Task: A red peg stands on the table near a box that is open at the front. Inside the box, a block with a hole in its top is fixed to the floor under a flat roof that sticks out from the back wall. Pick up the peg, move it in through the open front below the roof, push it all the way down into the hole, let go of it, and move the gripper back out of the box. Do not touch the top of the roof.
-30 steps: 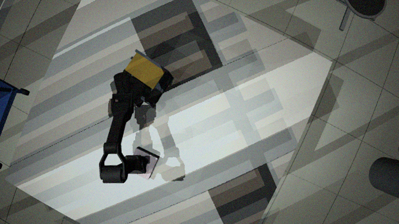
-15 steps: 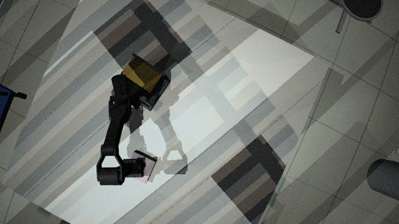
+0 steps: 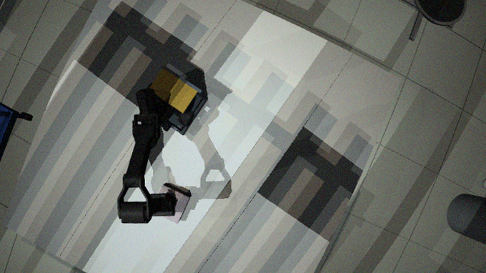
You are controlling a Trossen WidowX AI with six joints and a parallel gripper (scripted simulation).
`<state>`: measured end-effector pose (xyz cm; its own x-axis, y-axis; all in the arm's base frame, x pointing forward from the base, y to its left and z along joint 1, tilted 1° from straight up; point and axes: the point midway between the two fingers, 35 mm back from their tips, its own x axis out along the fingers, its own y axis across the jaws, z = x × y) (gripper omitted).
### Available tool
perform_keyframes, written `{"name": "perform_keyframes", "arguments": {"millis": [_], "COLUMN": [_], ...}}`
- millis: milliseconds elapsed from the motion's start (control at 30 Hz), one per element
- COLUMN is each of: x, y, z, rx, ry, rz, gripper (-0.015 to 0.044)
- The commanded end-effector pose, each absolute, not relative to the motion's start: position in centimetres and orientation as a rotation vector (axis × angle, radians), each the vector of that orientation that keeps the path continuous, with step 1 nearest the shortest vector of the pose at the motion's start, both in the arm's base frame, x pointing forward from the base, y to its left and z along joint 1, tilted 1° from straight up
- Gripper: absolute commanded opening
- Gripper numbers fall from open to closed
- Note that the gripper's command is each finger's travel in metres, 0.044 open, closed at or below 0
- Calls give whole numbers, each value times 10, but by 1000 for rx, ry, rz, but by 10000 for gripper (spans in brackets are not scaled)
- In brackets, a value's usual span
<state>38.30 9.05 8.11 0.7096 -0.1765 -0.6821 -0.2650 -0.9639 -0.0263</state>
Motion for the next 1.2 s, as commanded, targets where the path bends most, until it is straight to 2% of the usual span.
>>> {"name": "perform_keyframes", "arguments": {"millis": [0,1167], "x": [385,383], "y": [92,91], "z": [81,47], "rx": [-2793,-2793], "ry": [355,355], "rz": [1095,1096], "gripper": [0,0]}}
